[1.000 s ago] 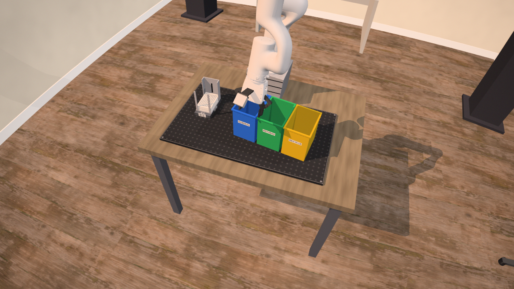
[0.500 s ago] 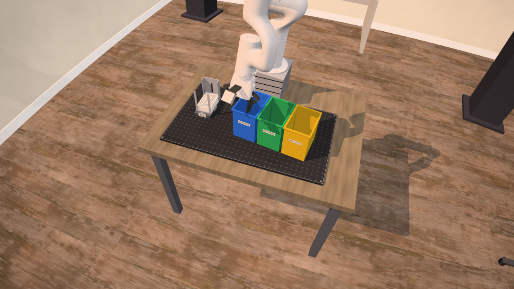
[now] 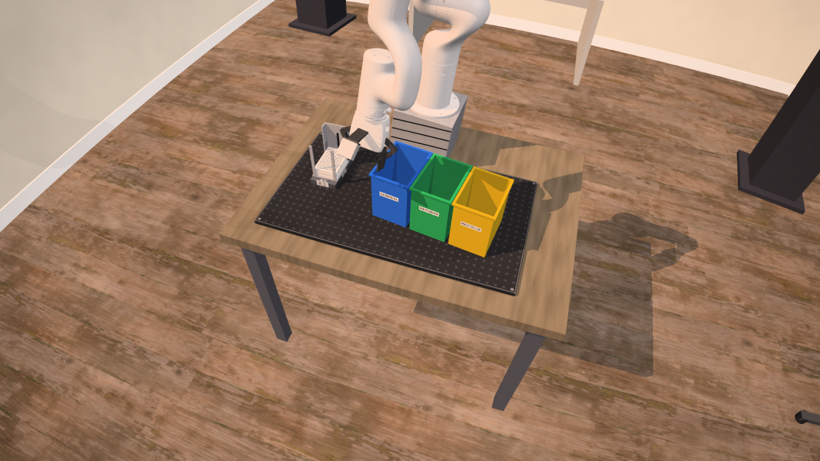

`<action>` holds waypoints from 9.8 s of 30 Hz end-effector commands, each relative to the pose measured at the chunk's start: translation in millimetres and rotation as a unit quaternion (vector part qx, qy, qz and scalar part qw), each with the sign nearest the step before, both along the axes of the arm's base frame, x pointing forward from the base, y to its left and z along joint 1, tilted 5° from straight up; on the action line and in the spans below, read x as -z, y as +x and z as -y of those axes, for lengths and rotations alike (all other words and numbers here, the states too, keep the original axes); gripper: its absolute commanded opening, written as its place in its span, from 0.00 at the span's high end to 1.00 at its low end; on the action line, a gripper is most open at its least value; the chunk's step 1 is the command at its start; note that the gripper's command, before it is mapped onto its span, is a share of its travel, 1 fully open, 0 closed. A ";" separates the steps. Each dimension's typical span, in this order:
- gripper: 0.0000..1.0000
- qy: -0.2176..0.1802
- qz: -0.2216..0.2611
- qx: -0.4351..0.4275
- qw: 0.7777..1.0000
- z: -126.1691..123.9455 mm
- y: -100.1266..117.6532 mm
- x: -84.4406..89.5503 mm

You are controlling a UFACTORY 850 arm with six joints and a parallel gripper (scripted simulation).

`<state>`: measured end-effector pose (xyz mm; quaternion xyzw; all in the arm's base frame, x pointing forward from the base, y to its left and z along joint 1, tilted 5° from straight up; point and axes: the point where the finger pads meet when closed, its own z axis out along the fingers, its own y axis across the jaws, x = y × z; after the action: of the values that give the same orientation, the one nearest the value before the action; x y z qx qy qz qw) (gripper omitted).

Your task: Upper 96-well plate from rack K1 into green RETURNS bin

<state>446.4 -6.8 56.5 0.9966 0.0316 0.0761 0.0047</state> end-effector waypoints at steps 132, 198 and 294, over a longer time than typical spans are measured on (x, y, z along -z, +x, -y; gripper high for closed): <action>0.00 0.038 -0.079 -0.061 0.994 233.4 -155.8 72.5; 0.00 0.039 -0.079 -0.061 0.994 225.4 -156.9 168.9; 0.00 0.039 -0.079 -0.061 0.994 222.6 -157.3 202.8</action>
<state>288.9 -229.2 -146.4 0.9913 0.0895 -0.0413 -0.0875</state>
